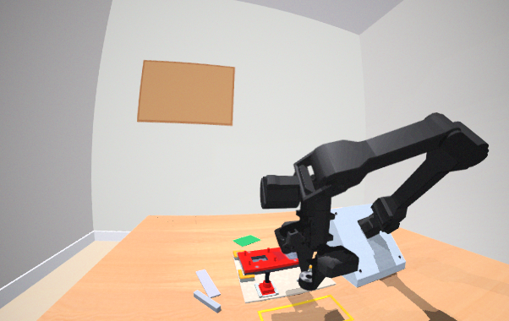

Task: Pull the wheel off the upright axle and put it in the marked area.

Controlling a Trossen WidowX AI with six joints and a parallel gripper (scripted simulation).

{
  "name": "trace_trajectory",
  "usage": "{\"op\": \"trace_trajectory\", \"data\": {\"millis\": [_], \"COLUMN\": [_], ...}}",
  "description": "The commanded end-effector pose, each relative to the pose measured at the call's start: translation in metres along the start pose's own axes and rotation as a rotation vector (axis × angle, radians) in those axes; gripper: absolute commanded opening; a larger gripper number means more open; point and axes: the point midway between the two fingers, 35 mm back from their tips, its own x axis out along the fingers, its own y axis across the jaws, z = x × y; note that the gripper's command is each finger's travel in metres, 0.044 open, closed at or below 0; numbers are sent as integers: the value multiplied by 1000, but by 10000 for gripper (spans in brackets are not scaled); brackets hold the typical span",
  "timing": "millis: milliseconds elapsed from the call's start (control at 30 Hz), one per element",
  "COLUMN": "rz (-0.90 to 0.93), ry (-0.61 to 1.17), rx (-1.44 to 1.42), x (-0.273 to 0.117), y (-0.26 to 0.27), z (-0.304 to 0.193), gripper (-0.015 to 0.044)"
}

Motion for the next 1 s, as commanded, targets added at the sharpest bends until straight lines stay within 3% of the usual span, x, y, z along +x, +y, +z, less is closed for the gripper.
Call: {"op": "trace_trajectory", "data": {"millis": [0,467,633,967], "rz": [3,7,9,4], "ry": [-3,-4,-3,-1], "rx": [4,4,4,-6], "x": [9,79,86,82], "y": [0,1,2,3], "z": [0,0,-1,0], "gripper": [0,0,0,262]}}
